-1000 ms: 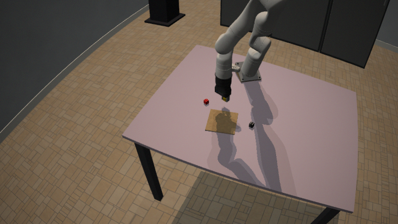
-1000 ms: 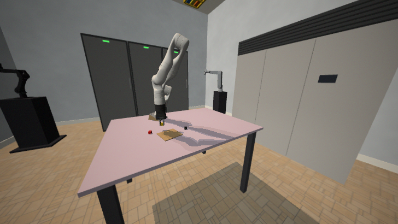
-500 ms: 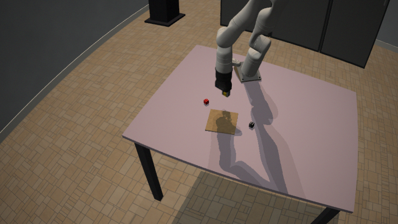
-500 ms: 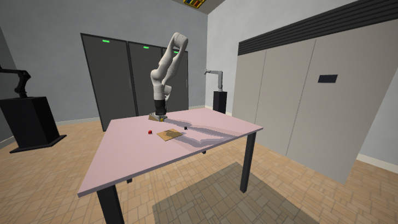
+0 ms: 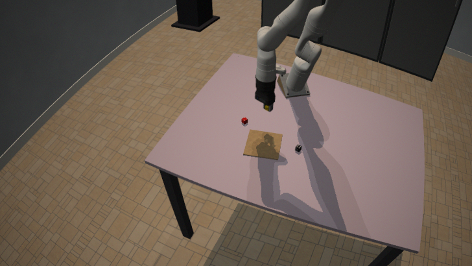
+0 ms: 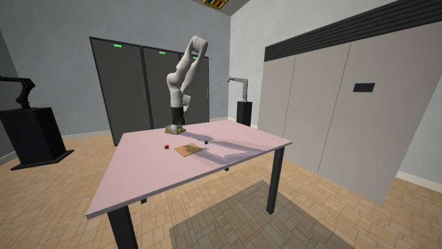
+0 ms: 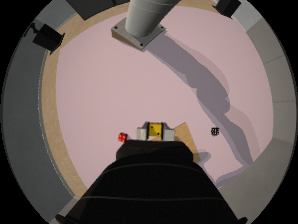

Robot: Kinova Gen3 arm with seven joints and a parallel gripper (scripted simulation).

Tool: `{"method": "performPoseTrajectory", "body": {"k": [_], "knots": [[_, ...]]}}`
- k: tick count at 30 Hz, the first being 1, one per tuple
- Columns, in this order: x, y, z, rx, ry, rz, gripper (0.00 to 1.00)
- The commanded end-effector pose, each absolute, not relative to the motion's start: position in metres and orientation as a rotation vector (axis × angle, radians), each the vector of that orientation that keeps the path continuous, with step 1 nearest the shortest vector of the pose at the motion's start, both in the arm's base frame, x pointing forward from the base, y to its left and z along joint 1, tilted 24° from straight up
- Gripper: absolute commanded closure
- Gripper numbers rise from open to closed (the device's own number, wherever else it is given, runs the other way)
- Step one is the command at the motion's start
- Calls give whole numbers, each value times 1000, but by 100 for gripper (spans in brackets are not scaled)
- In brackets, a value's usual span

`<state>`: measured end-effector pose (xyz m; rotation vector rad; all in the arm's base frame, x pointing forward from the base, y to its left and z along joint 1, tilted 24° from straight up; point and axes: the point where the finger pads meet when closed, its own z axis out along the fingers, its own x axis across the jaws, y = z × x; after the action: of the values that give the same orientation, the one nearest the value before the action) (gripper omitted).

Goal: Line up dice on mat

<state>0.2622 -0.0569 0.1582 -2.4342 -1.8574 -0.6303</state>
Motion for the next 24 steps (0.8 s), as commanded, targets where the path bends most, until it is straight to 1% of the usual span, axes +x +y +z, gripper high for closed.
{"method": "performPoseTrajectory", "body": {"k": [1, 17, 20, 22, 24], "knots": [[264, -58, 162, -2437, -1862, -644, 60], [264, -58, 164, -2434, -1867, -644, 60], [281, -50, 173, -2347, -2007, -645, 60], [281, -50, 173, -2347, -2007, -645, 60], [299, -40, 184, -2252, -2145, -648, 60]]}}
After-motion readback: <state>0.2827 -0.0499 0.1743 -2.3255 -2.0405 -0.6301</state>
